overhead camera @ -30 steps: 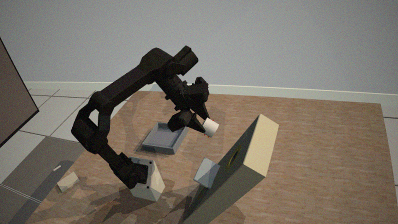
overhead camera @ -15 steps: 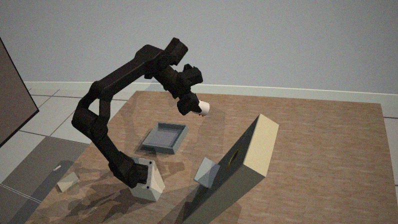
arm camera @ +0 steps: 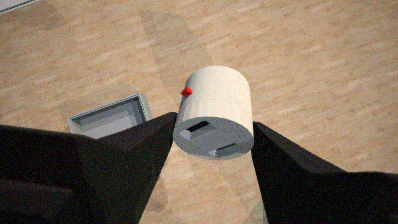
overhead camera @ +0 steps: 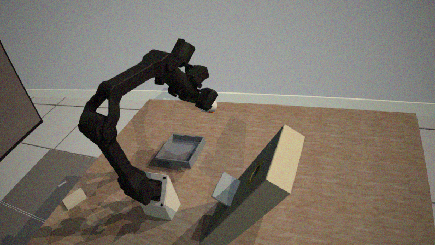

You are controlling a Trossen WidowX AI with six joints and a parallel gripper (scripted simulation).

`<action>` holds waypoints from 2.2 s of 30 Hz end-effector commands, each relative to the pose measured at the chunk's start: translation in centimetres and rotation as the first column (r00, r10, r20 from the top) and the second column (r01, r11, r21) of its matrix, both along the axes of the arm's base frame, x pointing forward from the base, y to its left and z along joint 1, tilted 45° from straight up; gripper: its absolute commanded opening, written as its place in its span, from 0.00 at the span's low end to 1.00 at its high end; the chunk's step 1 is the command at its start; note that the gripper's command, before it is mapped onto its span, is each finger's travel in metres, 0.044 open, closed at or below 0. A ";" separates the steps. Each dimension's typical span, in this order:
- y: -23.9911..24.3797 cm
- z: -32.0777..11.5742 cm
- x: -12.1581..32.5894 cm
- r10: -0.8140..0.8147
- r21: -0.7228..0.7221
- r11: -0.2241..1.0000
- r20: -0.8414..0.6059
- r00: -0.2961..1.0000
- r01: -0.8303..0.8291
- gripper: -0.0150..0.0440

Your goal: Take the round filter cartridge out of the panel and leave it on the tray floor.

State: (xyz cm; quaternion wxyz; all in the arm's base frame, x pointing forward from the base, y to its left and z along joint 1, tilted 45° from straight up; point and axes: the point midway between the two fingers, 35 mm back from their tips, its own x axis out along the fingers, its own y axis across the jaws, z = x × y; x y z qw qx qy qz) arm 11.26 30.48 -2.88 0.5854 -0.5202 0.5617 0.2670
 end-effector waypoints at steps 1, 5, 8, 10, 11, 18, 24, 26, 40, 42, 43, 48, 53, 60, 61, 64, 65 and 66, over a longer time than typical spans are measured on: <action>0.2 -0.4 -0.6 0.024 0.010 1.000 -0.021 1.000 -0.024 0.25; -0.1 -2.6 -3.3 0.091 0.019 0.996 -0.084 0.992 -0.090 0.25; -0.5 -4.2 -5.3 0.144 0.028 0.989 -0.133 0.981 -0.142 0.25; -0.9 -5.3 -6.7 0.179 0.034 0.984 -0.165 0.970 -0.176 0.25; -1.1 -5.8 -7.4 0.196 0.038 0.981 -0.181 0.964 -0.193 0.25; -3.4 -8.9 -11.9 0.313 0.066 0.949 -0.292 0.904 -0.307 0.25; -6.1 -11.0 -15.3 0.404 0.095 0.912 -0.381 0.832 -0.399 0.25; -7.1 -11.6 -16.4 0.432 0.106 0.898 -0.410 0.804 -0.428 0.25; -10.1 -14.8 -17.2 0.451 0.114 0.886 -0.431 0.782 -0.448 0.25; -10.9 -15.6 -17.2 0.451 0.114 0.886 -0.431 0.782 -0.448 0.25; -11.3 -15.9 -17.2 0.451 0.114 0.886 -0.431 0.782 -0.448 0.25; -13.0 -17.4 -17.1 0.451 0.114 0.887 -0.432 0.781 -0.448 0.25; -13.1 -17.2 -17.0 0.451 0.100 0.885 -0.432 0.781 -0.455 0.39; -13.1 -17.2 -17.0 0.451 0.100 0.885 -0.432 0.781 -0.455 0.70; -13.1 -17.2 -17.0 0.451 0.100 0.885 -0.432 0.781 -0.455 0.74; -13.1 -17.2 -17.0 0.451 0.100 0.885 -0.432 0.781 -0.455 0.88; -13.1 -17.2 -17.0 0.451 0.100 0.885 -0.432 0.781 -0.455 0.92; -13.1 -17.2 -17.0 0.451 0.100 0.885 -0.432 0.781 -0.455 0.97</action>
